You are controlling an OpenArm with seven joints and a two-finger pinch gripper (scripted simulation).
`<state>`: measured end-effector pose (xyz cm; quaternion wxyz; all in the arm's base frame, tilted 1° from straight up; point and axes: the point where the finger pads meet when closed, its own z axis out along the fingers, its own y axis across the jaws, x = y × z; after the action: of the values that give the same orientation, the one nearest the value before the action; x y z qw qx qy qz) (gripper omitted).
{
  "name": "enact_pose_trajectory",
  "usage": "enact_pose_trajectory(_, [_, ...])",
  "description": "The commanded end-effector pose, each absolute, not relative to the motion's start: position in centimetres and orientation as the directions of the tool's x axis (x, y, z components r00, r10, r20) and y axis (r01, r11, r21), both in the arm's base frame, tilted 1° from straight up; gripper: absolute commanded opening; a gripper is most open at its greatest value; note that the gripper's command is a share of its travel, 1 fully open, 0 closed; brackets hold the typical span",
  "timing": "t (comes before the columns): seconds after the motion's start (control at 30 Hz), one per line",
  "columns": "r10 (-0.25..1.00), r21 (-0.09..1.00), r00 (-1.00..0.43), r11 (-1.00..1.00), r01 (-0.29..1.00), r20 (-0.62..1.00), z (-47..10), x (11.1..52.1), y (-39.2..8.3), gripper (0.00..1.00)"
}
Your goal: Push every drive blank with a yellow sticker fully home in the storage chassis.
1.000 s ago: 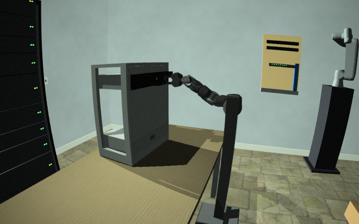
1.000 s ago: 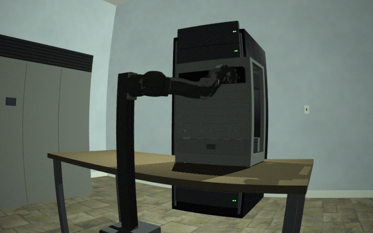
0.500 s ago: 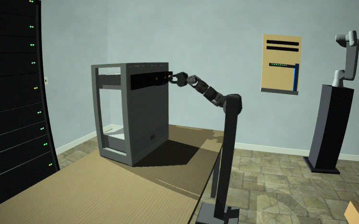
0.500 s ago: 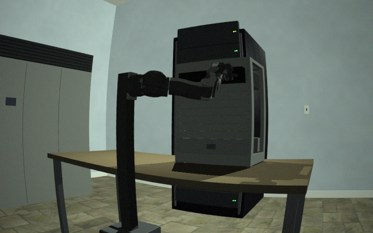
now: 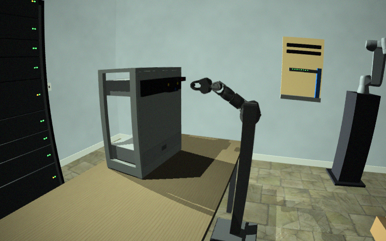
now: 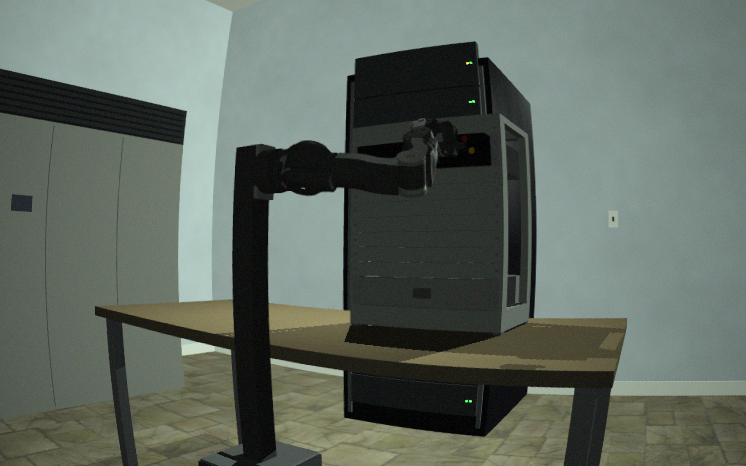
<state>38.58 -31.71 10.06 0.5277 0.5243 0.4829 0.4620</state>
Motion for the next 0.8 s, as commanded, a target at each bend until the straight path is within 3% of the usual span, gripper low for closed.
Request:
enact_pose_trajectory(0.0, [0.995,1.000,0.100,0.009,0.014,-0.010,10.0,38.5,-31.5,0.00])
enact_pose_trajectory(0.77, [0.995,1.000,0.100,0.008,0.014,-0.010,10.0,37.1,-31.4,0.00])
